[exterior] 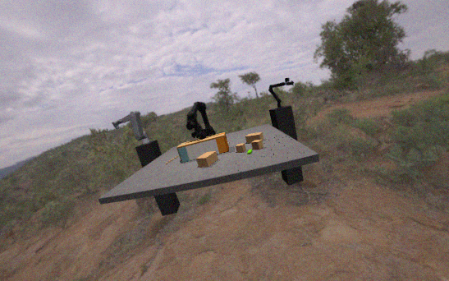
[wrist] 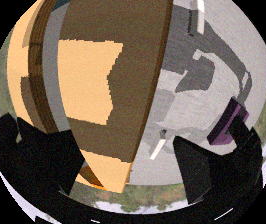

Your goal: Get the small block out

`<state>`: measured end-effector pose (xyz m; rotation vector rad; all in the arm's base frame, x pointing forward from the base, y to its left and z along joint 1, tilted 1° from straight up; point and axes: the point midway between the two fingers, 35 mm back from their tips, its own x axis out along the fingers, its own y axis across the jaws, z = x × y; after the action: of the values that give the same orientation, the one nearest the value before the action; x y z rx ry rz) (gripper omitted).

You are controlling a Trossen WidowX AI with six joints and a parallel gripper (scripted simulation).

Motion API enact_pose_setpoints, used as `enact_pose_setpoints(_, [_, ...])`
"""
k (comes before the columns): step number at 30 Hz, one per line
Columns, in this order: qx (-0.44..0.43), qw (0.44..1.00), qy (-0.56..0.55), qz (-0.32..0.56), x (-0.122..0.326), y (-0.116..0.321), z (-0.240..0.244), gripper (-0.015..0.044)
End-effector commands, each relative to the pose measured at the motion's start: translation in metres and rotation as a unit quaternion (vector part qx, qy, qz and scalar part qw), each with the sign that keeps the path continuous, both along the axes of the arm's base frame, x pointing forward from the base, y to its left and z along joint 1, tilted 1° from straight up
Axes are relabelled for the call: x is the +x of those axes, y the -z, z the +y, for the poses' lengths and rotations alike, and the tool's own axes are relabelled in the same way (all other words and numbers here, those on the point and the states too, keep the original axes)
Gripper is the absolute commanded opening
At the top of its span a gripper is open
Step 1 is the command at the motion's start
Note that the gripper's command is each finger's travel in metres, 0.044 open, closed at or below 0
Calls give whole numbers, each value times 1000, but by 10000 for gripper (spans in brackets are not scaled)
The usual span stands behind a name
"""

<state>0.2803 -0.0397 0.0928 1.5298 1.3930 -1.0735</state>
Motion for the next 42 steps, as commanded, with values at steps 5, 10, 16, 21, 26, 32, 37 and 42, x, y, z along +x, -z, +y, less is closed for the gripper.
enact_pose_setpoints(5, [-2,1000,1,-3,3,0,-6,400])
enact_pose_setpoints(10, [-2,1000,1,-3,3,0,-1,400])
enact_pose_setpoints(16, [-2,1000,1,-3,4,0,6,400])
enact_pose_setpoints(21, [-1,1000,1,-3,4,0,11,400])
enact_pose_setpoints(26, [-1,1000,1,-3,5,0,16,400])
enact_pose_setpoints(32, [-1,1000,1,-3,5,0,22,400])
enact_pose_setpoints(37, [0,1000,1,-3,6,0,34,400])
enact_pose_setpoints(42, [0,1000,1,-3,8,0,46,400])
